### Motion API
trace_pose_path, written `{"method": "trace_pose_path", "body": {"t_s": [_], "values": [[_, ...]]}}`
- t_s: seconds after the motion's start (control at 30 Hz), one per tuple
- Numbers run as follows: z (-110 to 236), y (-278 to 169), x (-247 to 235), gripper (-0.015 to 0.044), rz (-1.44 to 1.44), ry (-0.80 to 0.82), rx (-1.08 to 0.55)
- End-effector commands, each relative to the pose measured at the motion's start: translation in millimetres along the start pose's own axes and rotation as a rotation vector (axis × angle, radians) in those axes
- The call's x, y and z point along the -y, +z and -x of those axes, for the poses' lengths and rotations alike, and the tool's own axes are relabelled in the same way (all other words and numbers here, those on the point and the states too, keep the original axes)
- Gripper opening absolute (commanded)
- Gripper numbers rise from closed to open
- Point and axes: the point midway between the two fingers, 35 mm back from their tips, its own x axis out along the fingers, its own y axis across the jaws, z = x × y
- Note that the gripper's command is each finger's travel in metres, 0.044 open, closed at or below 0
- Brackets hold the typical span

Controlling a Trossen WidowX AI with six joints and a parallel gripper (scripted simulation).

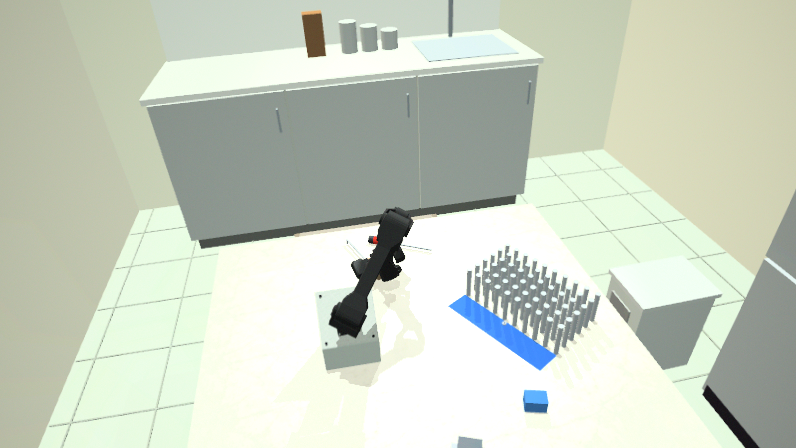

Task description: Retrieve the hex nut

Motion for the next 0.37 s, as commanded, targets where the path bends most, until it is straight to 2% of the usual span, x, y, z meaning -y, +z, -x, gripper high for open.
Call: {"method": "trace_pose_path", "body": {"t_s": [0.0, 0.33], "values": [[0.6, -0.5, -0.5, 0.0184, 0.000, 0.001, -0.001], [0.6, -0.5, -0.5, 0.0440, 0.000, 0.001, -0.001]]}}
